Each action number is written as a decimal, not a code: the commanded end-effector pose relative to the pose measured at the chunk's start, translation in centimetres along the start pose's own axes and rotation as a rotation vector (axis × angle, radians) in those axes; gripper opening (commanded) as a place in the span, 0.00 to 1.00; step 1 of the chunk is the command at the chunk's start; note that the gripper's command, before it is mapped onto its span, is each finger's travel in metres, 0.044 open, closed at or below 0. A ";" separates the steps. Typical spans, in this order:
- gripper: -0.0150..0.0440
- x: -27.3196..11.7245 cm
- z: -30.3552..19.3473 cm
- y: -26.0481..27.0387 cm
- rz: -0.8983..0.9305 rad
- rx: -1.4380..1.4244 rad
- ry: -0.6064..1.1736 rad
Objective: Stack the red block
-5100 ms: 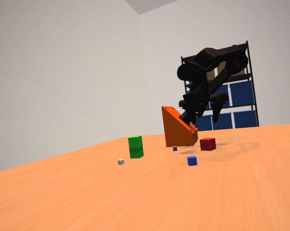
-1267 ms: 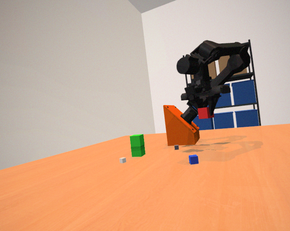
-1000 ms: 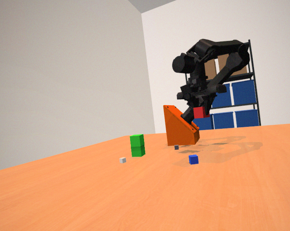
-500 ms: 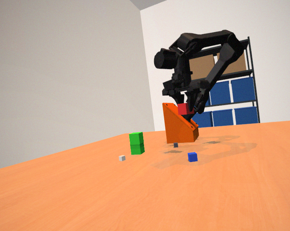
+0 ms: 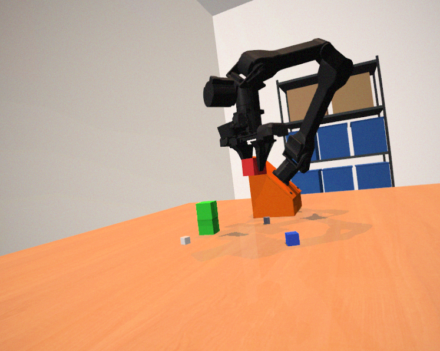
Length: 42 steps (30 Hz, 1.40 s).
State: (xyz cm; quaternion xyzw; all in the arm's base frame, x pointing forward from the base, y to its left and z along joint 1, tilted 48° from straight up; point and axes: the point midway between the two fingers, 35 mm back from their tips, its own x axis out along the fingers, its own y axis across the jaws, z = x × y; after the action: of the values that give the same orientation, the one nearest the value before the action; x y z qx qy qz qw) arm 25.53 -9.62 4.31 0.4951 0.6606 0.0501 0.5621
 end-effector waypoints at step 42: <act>0.25 5.5 8.0 -10.5 0.013 -0.036 0.006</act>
State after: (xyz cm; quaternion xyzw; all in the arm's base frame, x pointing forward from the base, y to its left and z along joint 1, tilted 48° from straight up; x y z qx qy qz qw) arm 26.21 -15.79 -8.32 0.4861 0.6588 0.0676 0.5702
